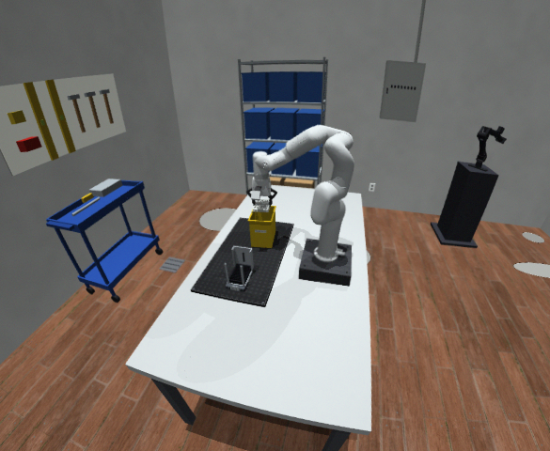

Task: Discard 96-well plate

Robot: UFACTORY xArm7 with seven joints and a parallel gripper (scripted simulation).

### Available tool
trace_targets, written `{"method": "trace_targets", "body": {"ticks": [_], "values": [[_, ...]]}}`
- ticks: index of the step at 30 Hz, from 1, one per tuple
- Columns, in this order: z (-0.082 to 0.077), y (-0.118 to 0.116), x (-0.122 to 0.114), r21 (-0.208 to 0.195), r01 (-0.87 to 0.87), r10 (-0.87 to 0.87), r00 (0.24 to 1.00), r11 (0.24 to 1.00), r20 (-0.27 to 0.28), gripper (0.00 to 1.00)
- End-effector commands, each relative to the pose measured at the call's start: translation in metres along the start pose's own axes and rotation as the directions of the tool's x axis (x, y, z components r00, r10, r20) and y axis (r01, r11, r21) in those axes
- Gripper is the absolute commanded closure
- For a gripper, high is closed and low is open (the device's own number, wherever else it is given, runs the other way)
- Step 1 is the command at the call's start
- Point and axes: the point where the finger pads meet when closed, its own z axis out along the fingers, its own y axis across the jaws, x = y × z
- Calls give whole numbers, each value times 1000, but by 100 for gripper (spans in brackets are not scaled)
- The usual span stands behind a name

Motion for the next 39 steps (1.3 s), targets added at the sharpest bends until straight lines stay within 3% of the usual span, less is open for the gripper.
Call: {"method": "trace_targets", "body": {"ticks": [1, 7, 20, 39], "values": [[-2, 1, 0, -4, 0, 0, 1000, 1000, 2, 100], [-2, 1, 0, -4, 0, 0, 1000, 1000, 2, 100], [17, 1, 0, -4, 0, 0, 1000, 1000, 2, 100], [17, 1, 0, -4, 0, 0, 1000, 1000, 2, 100]]}}
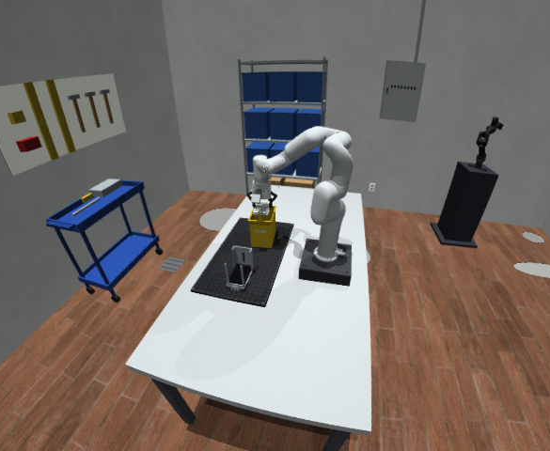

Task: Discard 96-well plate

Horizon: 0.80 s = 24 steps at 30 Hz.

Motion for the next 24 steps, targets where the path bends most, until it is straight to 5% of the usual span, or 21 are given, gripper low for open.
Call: {"method": "trace_targets", "body": {"ticks": [1, 24], "values": [[-1, 1, -1, -4, 0, 0, 1000, 1000, 2, 100], [2, 1, -1, -4, 0, 0, 1000, 1000, 2, 100]]}}
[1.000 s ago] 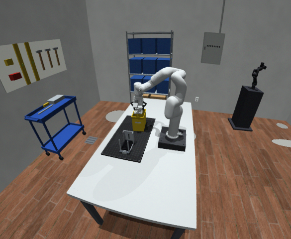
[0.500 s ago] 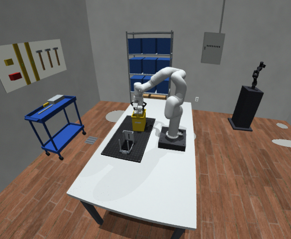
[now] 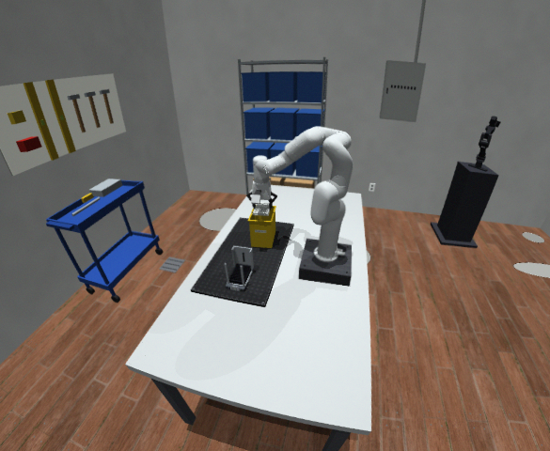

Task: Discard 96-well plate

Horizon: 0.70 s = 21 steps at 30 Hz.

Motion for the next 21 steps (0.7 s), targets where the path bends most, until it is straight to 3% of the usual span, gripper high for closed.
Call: {"method": "trace_targets", "body": {"ticks": [1, 21], "values": [[-1, 1, -1, -4, 0, 0, 1000, 1000, 2, 100], [2, 1, -1, -4, 0, 0, 1000, 1000, 2, 100]]}}
